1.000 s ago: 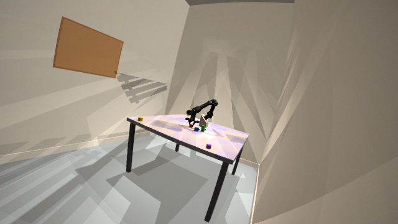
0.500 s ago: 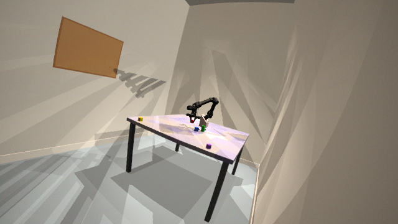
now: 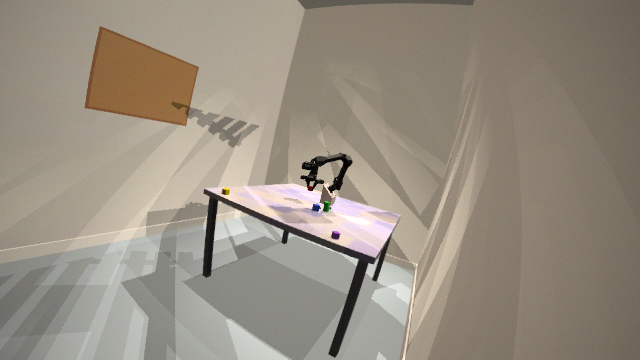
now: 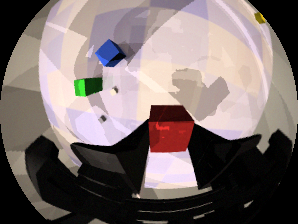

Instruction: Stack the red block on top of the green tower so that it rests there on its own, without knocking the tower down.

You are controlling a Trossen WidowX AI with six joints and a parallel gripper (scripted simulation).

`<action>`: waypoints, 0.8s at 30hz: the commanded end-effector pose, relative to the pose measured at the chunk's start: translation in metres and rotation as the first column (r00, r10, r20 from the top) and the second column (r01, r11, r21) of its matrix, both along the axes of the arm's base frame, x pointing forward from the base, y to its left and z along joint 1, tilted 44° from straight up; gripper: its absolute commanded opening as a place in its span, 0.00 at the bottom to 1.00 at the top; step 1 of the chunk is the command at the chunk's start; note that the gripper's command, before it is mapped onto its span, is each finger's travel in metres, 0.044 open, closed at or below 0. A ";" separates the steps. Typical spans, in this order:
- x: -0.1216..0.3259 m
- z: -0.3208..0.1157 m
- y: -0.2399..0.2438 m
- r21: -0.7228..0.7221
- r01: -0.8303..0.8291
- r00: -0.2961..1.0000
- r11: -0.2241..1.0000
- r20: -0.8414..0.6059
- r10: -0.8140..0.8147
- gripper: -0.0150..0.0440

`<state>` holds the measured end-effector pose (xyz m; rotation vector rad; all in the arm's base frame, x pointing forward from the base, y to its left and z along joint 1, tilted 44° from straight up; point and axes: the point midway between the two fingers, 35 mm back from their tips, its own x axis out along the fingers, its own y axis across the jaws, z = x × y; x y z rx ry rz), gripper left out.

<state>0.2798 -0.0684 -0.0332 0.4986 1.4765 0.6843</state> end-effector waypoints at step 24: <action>0.030 0.113 0.117 -0.005 -0.003 1.000 1.000 0.005 0.003 0.25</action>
